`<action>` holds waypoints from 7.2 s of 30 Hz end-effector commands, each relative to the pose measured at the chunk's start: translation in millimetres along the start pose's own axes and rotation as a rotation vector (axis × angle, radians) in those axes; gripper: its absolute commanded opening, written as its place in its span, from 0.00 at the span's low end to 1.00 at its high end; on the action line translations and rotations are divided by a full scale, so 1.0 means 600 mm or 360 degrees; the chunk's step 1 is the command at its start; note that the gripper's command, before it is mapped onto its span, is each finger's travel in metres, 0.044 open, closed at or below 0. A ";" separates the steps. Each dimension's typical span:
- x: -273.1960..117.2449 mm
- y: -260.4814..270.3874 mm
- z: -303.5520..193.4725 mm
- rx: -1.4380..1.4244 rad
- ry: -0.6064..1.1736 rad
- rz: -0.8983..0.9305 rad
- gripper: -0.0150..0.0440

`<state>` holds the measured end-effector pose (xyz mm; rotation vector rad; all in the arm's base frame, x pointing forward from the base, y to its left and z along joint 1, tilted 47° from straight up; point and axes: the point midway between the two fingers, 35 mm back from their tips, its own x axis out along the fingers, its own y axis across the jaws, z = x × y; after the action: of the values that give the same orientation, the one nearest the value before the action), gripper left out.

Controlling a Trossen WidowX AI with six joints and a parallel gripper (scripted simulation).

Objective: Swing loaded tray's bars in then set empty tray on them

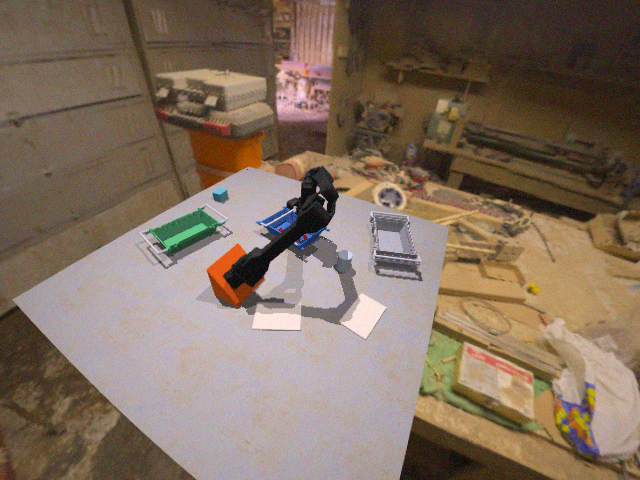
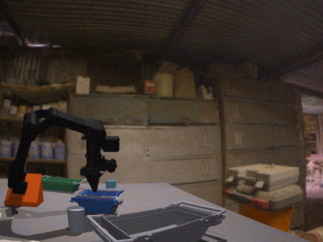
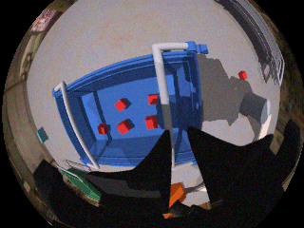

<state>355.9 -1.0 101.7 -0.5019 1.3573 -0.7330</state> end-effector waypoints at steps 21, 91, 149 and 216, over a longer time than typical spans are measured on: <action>0.000 0.000 0.000 0.0000 0.0000 0.0000 0.25; -0.080 0.296 -0.126 -0.0051 0.0021 0.0179 1.00; 0.112 0.563 -0.549 0.0027 0.0017 0.0042 0.78; -0.026 0.561 -0.549 0.0025 0.0019 0.0044 0.25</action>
<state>91.7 259.5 -183.2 -0.4917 1.3638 -0.7427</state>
